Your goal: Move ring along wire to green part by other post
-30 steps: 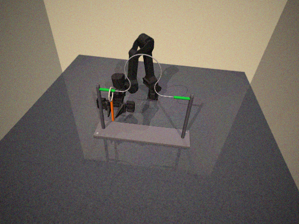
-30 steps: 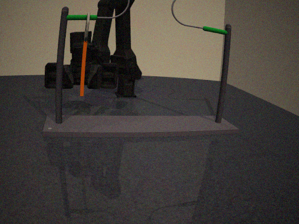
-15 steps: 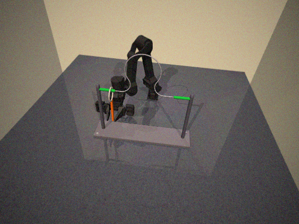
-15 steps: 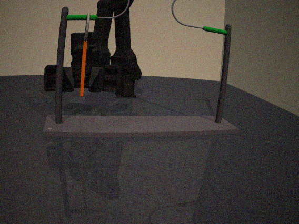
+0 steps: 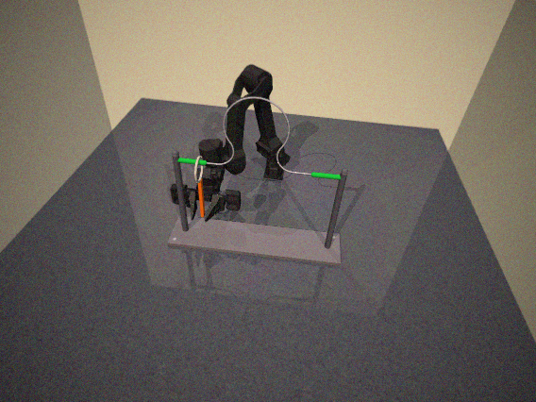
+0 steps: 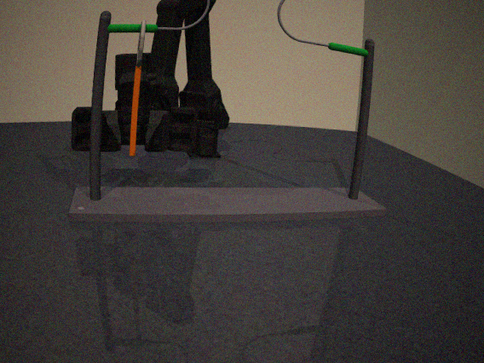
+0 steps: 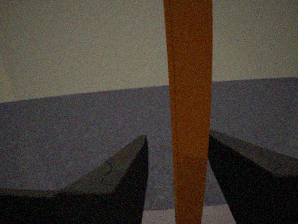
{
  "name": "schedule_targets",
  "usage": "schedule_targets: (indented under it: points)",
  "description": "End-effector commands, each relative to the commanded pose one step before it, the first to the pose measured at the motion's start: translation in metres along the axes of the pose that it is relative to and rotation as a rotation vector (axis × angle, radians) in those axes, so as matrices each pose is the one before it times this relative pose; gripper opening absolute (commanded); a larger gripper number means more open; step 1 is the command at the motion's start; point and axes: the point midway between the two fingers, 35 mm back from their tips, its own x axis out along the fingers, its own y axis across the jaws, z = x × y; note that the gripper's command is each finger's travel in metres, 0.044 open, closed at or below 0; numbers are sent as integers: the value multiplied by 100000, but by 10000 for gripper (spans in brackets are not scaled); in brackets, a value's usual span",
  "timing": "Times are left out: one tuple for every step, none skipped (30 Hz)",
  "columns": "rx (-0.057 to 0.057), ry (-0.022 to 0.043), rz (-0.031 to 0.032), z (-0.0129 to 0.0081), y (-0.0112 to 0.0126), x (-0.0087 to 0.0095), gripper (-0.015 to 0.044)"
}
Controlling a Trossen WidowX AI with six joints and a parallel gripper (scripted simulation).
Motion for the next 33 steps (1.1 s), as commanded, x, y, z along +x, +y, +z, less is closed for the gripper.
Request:
schedule_targets:
  points:
    - [334, -167, -282, 34, -42, 46, 160]
    - [0, 0, 0, 0, 0, 0, 160]
    - [0, 0, 0, 0, 0, 0, 160]
    - [0, 0, 0, 0, 0, 0, 160]
    - [0, 0, 0, 0, 0, 0, 160]
    - [0, 0, 0, 0, 0, 0, 160]
    - [0, 0, 0, 0, 0, 0, 160]
    - [0, 0, 0, 0, 0, 0, 160]
    - [0, 0, 0, 0, 0, 0, 160]
    - [-334, 163, 301, -34, 50, -28, 134]
    - [0, 0, 0, 0, 0, 0, 107]
    - [0, 0, 0, 0, 0, 0, 81]
    - [0, 0, 0, 0, 0, 0, 55]
    - [0, 0, 0, 0, 0, 0, 29]
    - [0, 0, 0, 0, 0, 0, 2]
    - [0, 0, 0, 0, 0, 0, -24]
    - [0, 0, 0, 0, 0, 0, -50]
    - [0, 0, 0, 0, 0, 0, -76]
    - [0, 0, 0, 0, 0, 0, -103]
    - [0, 0, 0, 0, 0, 0, -129]
    - [0, 0, 0, 0, 0, 0, -150]
    - [0, 0, 0, 0, 0, 0, -150]
    - [0, 0, 0, 0, 0, 0, -150]
    - [0, 0, 0, 0, 0, 0, -150]
    - [0, 0, 0, 0, 0, 0, -150]
    - [0, 0, 0, 0, 0, 0, -150]
    - [5, -2, 6, 31, 1, -1, -150]
    - [10, -3, 13, 63, 1, -2, -150]
    - [15, -5, 20, 97, 2, -3, -150]
    - [19, -6, 25, 121, 4, -4, -150]
    - [23, -7, 30, 146, 5, -6, -150]
    - [28, -9, 36, 173, 7, -8, -150]
    - [31, -9, 40, 194, 10, -11, -150]
